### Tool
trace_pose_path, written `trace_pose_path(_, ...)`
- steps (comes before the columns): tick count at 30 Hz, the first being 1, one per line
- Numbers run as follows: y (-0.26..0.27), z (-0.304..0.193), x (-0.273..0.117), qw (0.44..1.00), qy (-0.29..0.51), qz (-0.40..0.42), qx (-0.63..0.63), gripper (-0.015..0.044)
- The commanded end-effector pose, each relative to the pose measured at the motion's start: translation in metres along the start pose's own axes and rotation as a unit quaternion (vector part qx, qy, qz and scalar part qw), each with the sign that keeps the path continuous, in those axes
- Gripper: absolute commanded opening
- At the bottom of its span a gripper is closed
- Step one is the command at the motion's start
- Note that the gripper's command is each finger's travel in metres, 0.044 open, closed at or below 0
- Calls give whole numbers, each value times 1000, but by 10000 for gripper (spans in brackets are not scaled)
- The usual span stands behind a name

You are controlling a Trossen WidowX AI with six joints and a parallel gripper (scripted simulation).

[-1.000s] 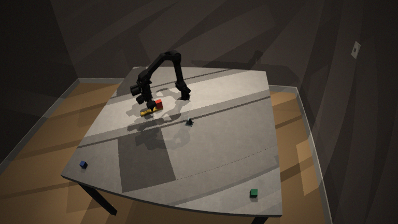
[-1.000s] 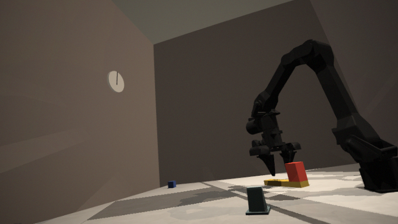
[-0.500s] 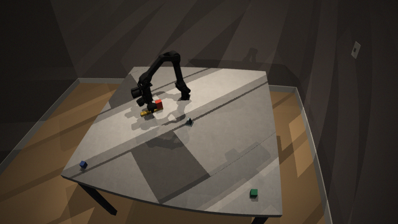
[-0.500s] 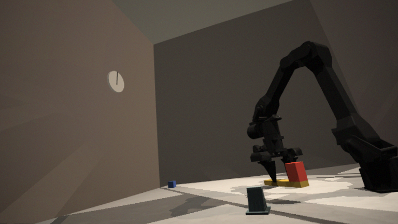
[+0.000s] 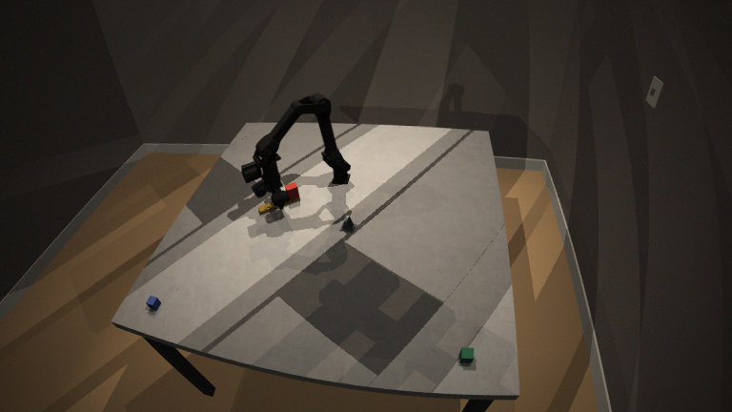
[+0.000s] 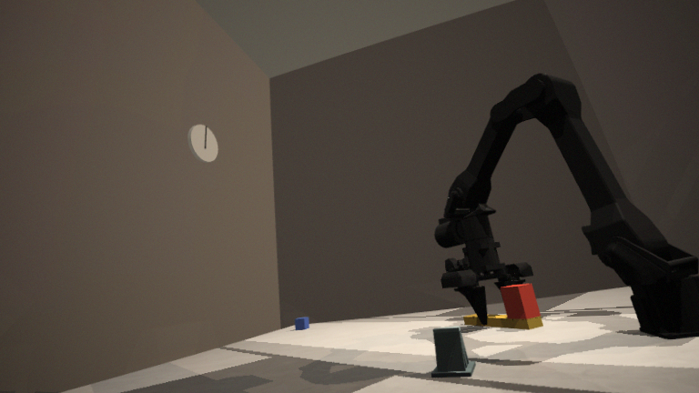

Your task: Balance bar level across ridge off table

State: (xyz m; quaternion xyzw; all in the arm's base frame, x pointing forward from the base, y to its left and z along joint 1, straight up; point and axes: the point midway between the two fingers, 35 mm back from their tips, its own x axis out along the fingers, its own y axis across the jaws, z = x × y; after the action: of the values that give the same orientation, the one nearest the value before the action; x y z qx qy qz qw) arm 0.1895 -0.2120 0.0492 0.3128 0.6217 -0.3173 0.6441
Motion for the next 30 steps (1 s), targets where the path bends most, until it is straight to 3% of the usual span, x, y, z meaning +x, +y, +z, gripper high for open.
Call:
trace_pose_path(1, -1, 0, 1, 1000, 1, -3, 2, 315)
trace_pose_path(4, -1, 0, 1, 1000, 1, -3, 2, 315)
trace_pose_path(10, 0, 0, 0, 1000, 1, 0, 0, 157)
trace_pose_path(17, 0, 0, 0, 1000, 1, 0, 0, 111)
trace_pose_path(21, 0, 1, -6, 1000, 1, 0, 0, 6)
trace_pose_path(30, 0, 4, -28, 1000, 0, -1, 1, 0)
